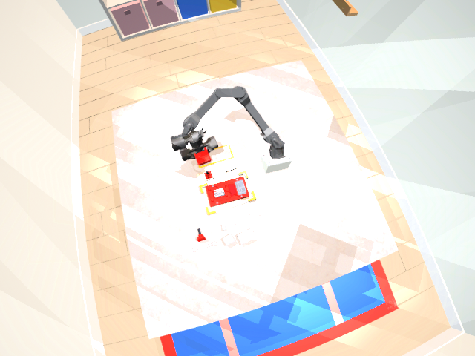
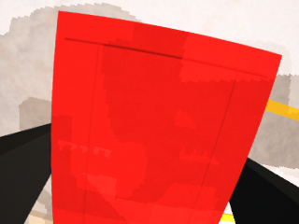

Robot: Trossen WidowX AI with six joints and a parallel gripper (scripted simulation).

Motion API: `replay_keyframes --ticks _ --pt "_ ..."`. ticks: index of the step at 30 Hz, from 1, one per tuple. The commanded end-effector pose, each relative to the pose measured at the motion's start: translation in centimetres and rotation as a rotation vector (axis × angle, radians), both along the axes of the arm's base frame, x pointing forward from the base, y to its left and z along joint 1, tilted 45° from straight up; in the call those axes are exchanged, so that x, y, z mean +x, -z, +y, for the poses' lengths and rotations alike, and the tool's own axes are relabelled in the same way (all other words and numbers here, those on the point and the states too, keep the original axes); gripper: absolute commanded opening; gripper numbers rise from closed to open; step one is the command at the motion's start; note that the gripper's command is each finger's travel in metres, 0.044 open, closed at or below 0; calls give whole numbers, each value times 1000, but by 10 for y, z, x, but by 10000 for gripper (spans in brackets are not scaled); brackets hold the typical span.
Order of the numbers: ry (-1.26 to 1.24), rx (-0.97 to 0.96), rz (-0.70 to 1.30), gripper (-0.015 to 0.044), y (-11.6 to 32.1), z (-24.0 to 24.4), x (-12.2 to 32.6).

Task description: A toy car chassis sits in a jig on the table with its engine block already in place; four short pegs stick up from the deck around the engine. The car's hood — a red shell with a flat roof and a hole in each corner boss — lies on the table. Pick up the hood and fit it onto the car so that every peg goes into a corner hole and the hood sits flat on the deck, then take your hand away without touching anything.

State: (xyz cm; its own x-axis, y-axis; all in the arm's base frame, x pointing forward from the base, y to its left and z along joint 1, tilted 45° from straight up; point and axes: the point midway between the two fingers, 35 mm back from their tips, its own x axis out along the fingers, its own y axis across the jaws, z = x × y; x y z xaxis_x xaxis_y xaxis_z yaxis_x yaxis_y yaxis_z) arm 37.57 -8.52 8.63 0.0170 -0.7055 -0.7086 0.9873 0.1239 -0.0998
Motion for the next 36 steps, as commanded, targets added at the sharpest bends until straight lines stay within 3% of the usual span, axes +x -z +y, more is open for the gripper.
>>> replay_keyframes --ticks 1,22,36 --pt "-4 3 -12 0 -12 12 1" --pt "-4 6 -11 0 -57 58 0" --pt "-460 15 422 0 13 132 -4"
